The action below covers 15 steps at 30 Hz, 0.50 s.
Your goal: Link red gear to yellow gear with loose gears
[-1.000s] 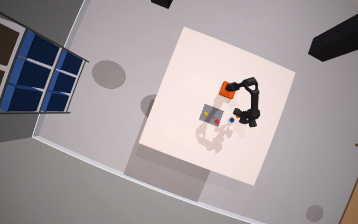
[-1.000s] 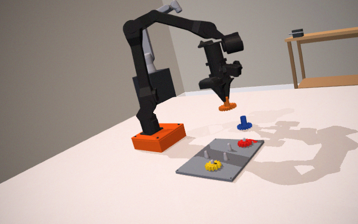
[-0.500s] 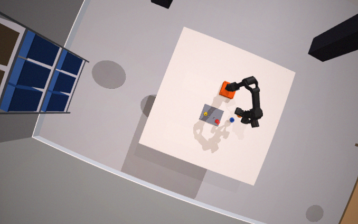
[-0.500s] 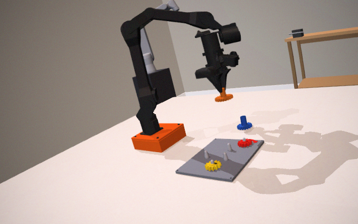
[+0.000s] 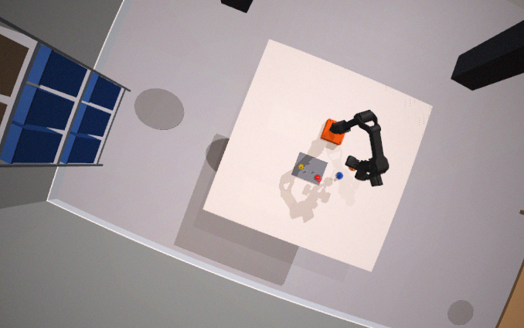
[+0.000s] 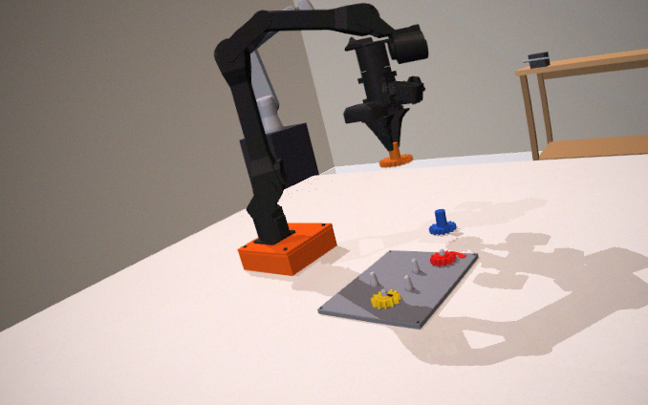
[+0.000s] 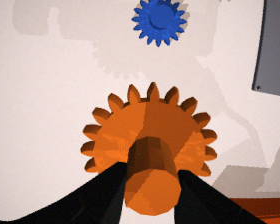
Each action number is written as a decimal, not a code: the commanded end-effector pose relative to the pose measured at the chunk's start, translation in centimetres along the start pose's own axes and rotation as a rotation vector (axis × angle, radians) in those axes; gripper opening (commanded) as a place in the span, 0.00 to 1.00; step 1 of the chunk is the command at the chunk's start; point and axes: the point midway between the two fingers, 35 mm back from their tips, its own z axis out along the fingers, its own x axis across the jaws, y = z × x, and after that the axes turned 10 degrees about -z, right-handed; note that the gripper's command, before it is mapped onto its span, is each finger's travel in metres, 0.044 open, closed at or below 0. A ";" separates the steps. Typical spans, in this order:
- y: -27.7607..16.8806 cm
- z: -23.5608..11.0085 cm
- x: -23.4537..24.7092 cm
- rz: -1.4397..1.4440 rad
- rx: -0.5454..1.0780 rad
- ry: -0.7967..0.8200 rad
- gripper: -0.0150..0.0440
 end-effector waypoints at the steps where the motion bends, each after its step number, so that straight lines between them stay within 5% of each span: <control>1: -0.2 -0.7 -0.2 -0.006 0.000 -0.004 0.25; 15: 1.3 0.1 -1.8 -0.001 0.001 -0.004 0.25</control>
